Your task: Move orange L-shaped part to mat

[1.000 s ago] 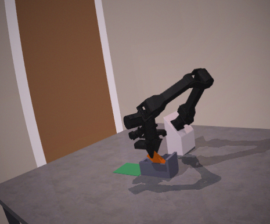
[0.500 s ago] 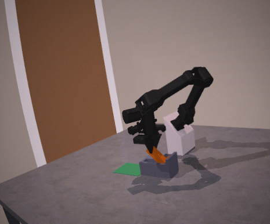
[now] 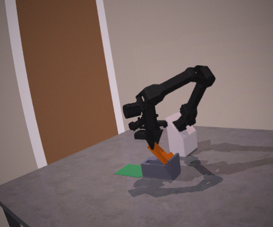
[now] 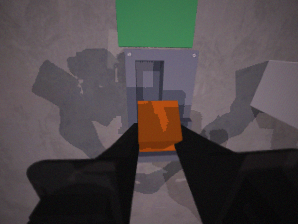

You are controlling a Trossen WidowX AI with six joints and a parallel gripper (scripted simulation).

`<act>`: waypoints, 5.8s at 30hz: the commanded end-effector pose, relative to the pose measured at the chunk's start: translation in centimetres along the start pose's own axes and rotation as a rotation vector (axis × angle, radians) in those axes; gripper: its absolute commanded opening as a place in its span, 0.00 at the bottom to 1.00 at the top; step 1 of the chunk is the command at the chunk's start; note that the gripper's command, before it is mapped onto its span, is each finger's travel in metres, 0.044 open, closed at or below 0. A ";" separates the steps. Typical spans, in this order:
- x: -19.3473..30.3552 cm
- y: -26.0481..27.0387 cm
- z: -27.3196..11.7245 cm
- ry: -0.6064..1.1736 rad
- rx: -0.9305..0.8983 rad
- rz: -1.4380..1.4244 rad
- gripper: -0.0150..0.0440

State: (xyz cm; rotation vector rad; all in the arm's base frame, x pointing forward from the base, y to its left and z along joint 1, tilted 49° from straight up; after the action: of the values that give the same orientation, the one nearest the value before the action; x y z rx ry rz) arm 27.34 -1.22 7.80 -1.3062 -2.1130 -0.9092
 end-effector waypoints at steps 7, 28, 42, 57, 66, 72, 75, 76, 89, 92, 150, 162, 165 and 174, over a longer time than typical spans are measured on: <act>0.0 0.0 -1.8 -0.004 0.000 -0.004 0.25; -2.7 -0.9 -2.5 -0.005 0.000 -0.005 0.25; -8.4 -3.0 -2.5 -0.008 0.001 -0.005 0.25; -14.3 -5.1 -2.6 -0.011 0.001 -0.006 0.25; -15.7 -5.7 -2.5 -0.012 0.001 -0.007 0.25; -15.7 -5.7 -1.8 -0.012 0.001 -0.007 0.25; -15.7 -5.7 -1.3 -0.012 0.001 -0.007 0.25; -15.7 -5.7 -1.1 -0.012 0.001 -0.007 0.25; -15.7 -5.7 1.0 -0.011 0.000 -0.007 0.25; -15.7 -5.7 1.5 -0.011 0.000 -0.007 0.25; -16.0 -5.5 1.5 -0.014 0.003 -0.008 0.88; -15.9 -5.6 -2.7 -0.028 -0.014 -0.005 0.93; -15.9 -5.6 -2.7 -0.028 -0.014 -0.005 0.93; -15.9 -5.6 -2.7 -0.028 -0.014 -0.005 0.93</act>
State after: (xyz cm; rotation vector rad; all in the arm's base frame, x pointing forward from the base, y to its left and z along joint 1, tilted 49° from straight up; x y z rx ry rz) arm 29.14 -14.19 -3.11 -1.3234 -2.1365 -0.9144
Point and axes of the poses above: the point midway between the two fingers, 35 mm back from their tips, its own z axis out along the fingers, its own y axis across the jaws, x = y × z, the point moved 6 cm from there along -z, back along the fingers, and after that the axes turned 15 degrees about -z, right-handed, at the moved point
